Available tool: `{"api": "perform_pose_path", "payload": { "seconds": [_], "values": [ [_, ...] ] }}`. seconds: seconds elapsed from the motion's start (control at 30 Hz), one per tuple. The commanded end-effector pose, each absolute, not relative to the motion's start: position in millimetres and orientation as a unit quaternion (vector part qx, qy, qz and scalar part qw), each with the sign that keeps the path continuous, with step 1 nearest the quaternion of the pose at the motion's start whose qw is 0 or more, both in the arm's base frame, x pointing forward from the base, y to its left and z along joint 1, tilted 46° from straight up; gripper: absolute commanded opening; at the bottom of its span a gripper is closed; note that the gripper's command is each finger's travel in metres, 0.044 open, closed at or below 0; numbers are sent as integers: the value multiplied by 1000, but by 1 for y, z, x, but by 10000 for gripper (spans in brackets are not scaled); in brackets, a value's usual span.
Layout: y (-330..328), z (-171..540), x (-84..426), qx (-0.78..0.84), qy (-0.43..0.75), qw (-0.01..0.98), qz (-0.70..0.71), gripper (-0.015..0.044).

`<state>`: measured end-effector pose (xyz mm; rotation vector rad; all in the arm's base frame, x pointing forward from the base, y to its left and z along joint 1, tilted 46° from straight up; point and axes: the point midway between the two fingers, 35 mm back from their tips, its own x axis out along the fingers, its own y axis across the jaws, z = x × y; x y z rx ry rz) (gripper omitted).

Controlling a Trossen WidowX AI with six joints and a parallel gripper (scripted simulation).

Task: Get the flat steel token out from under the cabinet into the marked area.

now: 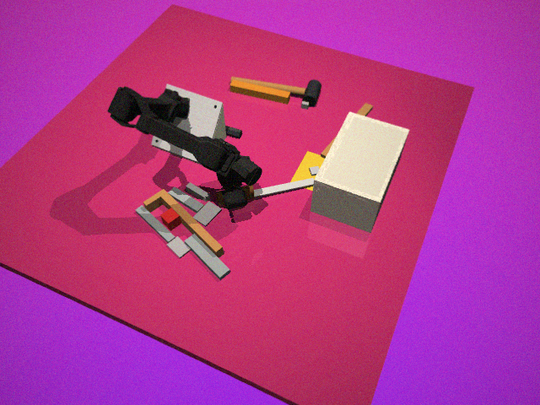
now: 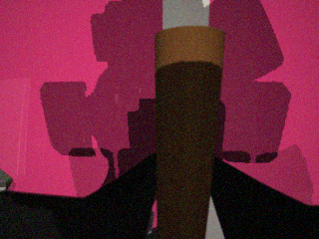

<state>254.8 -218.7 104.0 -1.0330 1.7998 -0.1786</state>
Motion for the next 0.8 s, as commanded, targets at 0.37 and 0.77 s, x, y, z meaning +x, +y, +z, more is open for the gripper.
{"api": "perform_pose_path", "payload": {
  "seconds": [0.37, 0.77],
  "values": [
    [-229, 110, 255, -428, 743, 509, -79, 79],
    [-230, 110, 253, -428, 740, 512, -79, 270]
  ]
}}
